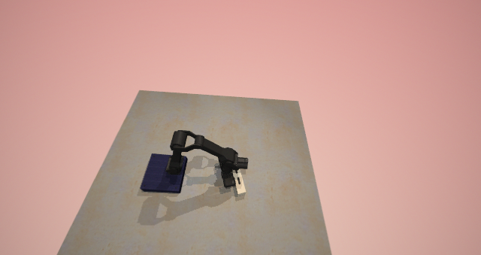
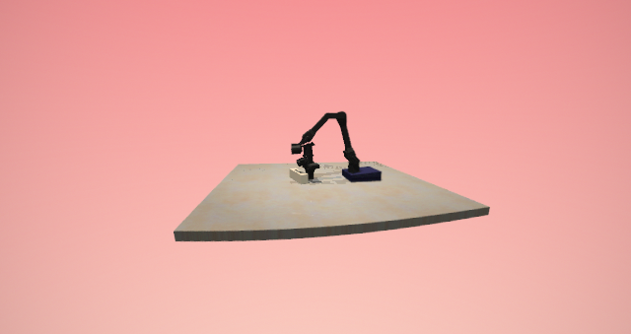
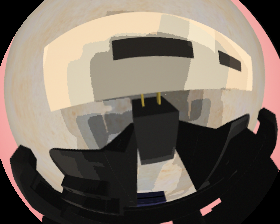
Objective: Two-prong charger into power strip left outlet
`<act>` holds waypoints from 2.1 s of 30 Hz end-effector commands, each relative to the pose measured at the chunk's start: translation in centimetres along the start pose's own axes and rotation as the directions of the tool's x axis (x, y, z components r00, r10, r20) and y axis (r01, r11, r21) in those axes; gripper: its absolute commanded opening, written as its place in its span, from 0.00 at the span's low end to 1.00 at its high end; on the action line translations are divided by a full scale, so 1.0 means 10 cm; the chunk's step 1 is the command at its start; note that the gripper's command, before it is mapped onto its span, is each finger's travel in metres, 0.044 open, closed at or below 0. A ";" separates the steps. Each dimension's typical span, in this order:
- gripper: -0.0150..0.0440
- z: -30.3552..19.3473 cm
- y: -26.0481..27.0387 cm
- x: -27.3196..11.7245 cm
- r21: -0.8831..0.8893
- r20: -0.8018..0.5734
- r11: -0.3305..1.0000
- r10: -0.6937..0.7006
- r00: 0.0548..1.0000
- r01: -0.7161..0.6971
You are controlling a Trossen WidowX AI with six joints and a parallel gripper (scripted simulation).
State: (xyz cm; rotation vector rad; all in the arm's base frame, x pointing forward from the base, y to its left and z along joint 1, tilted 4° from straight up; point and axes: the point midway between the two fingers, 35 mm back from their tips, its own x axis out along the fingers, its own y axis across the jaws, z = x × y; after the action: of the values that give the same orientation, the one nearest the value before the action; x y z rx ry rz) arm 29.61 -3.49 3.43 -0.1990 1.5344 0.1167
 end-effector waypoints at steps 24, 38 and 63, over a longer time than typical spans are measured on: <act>0.25 0.08 0.00 -0.02 0.005 0.003 1.000 0.002 1.000 -0.002; 0.25 0.11 0.00 -0.02 0.005 0.003 1.000 0.002 1.000 -0.002; 0.25 0.19 0.00 -0.03 0.005 0.004 1.000 0.002 1.000 -0.002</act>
State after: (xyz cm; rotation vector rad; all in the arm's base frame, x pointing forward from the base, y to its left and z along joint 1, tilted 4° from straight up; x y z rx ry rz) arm 30.55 -3.35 3.58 -0.1931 1.5540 0.1139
